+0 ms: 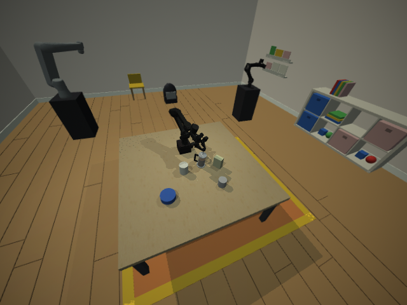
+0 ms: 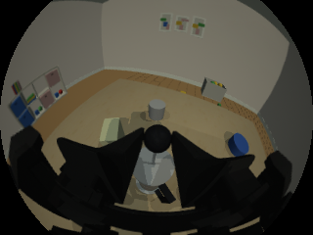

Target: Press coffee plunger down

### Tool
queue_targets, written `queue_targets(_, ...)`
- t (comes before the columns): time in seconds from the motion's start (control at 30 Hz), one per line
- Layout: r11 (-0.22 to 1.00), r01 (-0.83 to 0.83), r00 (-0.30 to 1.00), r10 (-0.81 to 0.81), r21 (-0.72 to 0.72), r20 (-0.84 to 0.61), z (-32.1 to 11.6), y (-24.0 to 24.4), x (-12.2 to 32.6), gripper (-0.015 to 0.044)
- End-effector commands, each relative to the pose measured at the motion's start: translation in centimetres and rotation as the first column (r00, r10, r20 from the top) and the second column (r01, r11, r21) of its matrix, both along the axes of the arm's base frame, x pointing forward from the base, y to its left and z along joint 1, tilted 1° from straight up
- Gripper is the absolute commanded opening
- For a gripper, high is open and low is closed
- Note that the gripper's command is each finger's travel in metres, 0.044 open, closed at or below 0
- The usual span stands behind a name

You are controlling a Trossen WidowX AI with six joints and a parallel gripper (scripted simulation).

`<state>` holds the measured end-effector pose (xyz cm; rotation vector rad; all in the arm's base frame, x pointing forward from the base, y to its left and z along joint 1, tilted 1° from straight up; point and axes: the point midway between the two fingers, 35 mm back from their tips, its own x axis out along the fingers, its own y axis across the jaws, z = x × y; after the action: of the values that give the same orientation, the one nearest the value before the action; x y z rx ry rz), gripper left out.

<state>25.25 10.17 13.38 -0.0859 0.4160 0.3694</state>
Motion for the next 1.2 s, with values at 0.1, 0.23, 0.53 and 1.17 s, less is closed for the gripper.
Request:
queue_targets(0.1, 0.999, -0.006, 0.997, 0.004, -0.034, -0.075, -3.6, -0.2, -0.3, 0.013)
queue_targets(0.23, 0.999, -0.006, 0.997, 0.004, -0.034, -0.075, -3.9, 0.0, 0.2, 0.013)
queue_targets(0.53, 0.999, -0.006, 0.997, 0.004, -0.033, -0.074, -3.9, 0.3, 1.1, 0.013)
queue_targets(1.17, 0.999, -0.006, 0.997, 0.004, -0.033, -0.074, -3.6, 0.6, 2.0, 0.013)
